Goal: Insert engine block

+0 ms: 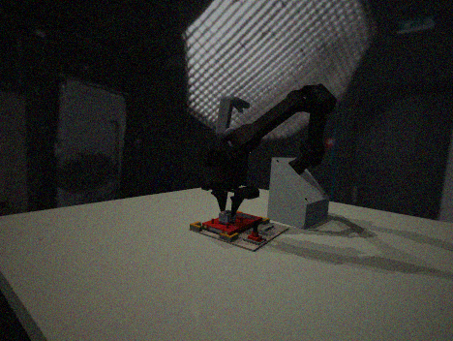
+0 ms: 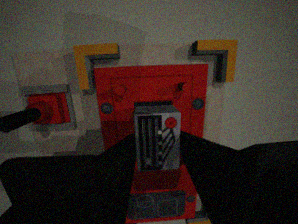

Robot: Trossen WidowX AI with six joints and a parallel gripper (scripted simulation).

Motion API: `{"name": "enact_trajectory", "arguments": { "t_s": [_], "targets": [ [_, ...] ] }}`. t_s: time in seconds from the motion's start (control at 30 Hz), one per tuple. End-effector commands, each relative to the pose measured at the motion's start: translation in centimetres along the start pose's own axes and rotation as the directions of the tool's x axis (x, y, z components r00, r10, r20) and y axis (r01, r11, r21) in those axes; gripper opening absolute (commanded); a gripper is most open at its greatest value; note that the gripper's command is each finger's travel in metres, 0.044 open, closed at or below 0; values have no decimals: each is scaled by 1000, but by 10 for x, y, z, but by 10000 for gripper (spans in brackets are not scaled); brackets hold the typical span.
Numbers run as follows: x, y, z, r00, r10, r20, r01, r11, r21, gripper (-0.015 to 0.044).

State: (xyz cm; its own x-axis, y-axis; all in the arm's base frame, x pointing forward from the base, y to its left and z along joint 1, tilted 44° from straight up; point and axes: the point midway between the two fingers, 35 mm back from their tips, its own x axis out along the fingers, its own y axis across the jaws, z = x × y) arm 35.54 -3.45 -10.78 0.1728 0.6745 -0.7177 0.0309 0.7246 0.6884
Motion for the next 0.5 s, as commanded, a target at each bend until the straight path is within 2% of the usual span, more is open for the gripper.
{"name": "enact_trajectory", "arguments": {
  "t_s": [0.0,0.47],
  "targets": [
    [1,0,0,1000,2,2,-2,1000,4,159],
    [6,0,0,1000,2,2,-2,1000,4,159]
  ]
}}
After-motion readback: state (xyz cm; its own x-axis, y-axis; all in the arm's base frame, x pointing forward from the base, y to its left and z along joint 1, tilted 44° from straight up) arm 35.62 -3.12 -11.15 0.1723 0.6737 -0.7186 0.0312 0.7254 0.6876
